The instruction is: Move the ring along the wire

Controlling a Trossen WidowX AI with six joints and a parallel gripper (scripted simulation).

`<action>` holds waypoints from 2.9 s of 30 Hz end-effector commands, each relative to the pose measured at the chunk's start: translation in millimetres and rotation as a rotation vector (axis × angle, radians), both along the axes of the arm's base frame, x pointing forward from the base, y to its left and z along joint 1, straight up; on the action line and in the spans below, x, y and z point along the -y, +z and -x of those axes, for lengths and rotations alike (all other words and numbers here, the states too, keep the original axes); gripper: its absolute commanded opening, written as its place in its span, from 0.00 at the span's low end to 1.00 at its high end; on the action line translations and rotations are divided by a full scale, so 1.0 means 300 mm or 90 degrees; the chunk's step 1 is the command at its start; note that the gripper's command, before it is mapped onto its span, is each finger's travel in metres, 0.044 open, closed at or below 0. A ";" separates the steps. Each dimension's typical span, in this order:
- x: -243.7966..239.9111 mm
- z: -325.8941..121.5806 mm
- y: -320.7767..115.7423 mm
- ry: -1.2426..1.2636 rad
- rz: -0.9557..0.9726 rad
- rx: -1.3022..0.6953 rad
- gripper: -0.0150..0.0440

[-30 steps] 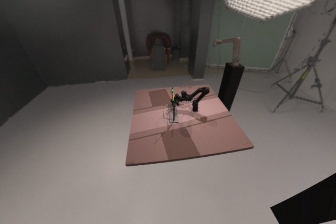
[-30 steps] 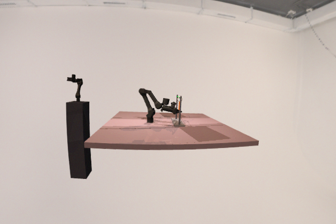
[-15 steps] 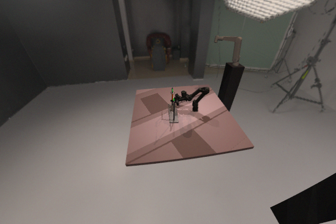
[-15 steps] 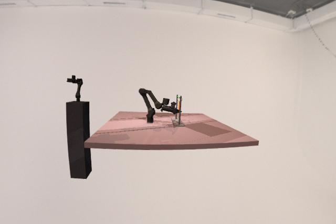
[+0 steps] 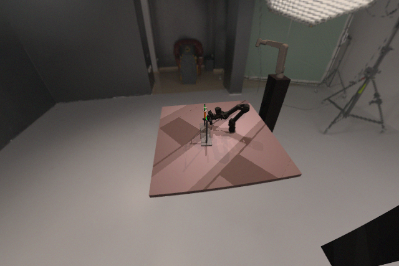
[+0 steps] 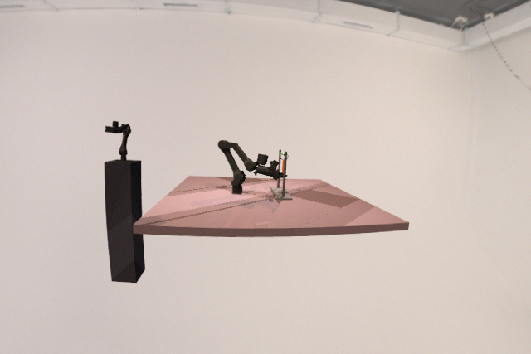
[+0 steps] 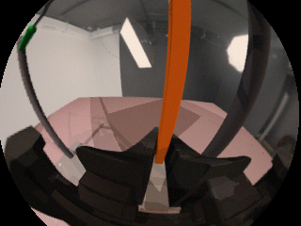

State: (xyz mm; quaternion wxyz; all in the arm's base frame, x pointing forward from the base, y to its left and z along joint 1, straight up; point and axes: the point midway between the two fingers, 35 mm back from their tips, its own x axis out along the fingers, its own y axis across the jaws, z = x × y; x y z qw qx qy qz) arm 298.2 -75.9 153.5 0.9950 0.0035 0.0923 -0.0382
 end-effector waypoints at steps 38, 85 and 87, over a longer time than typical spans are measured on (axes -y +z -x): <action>-0.001 -0.003 0.036 0.003 0.008 0.014 0.00; -0.146 0.020 0.041 0.030 0.015 -0.053 0.00; -0.150 0.019 0.041 0.035 0.018 -0.053 0.00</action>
